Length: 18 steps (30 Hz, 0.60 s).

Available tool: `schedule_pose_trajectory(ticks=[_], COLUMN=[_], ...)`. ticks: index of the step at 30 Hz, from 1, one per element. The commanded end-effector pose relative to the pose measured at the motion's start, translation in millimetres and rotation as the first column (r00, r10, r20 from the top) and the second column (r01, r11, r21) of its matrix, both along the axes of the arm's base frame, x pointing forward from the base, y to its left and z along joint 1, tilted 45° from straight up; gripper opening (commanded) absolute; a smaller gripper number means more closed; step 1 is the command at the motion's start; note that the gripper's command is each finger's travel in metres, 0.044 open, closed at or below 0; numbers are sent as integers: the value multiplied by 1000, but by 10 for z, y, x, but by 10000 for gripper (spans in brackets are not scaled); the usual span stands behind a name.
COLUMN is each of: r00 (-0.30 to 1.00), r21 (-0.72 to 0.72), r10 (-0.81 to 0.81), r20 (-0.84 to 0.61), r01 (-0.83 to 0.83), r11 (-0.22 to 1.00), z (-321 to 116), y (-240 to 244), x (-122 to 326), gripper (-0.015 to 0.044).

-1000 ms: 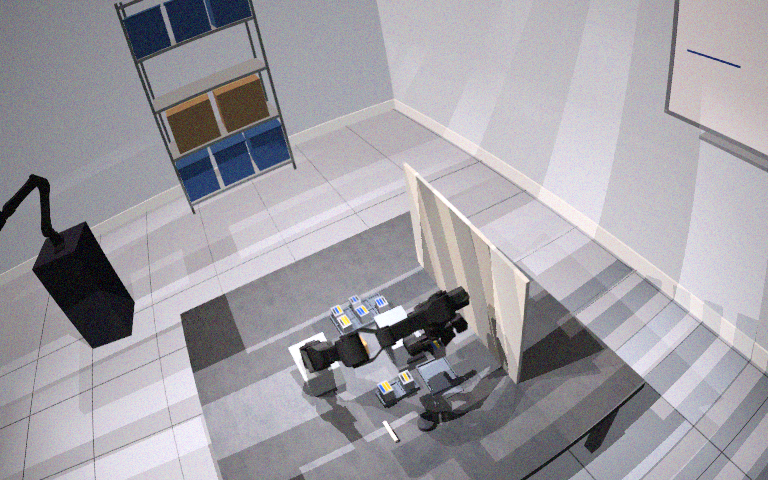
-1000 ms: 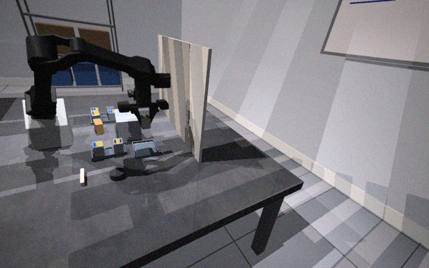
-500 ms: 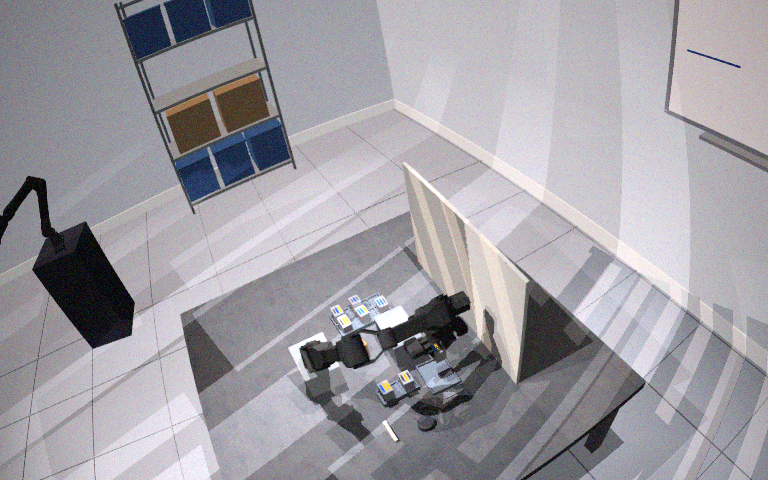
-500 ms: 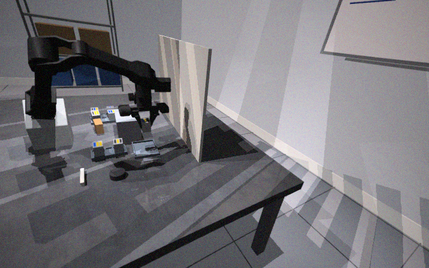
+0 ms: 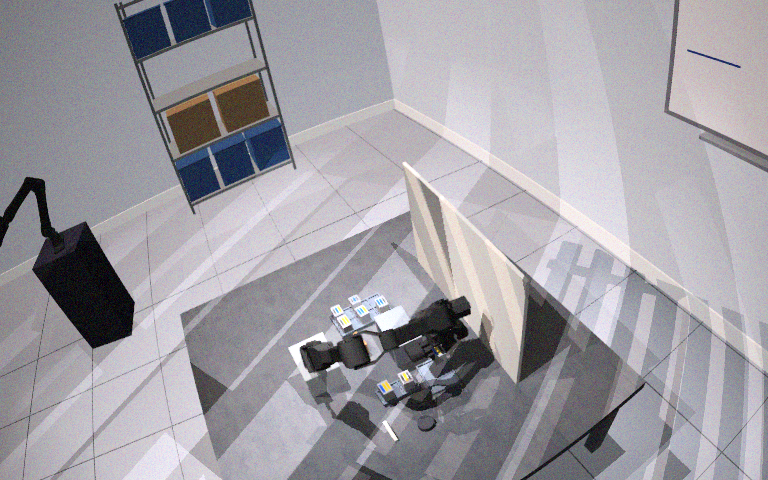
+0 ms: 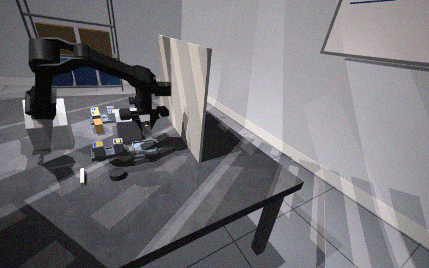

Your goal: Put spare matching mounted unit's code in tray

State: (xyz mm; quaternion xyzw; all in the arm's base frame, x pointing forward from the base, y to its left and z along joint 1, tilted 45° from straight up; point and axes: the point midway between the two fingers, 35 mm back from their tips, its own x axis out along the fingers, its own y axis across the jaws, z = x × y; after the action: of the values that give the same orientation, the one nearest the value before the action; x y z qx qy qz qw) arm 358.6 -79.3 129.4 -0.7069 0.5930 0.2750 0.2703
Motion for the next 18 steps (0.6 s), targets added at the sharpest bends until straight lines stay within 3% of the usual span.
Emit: schedule_pose_trajectory(ticks=[1, 18], r00=[1000, 1000], r21=[2, 0], r10=[3, 3], r20=[-5, -5], r01=[-3, -3], r11=[1000, 1000], z=[-36, -153], y=[-26, -152], x=[2, 18], gripper=[0, 0])
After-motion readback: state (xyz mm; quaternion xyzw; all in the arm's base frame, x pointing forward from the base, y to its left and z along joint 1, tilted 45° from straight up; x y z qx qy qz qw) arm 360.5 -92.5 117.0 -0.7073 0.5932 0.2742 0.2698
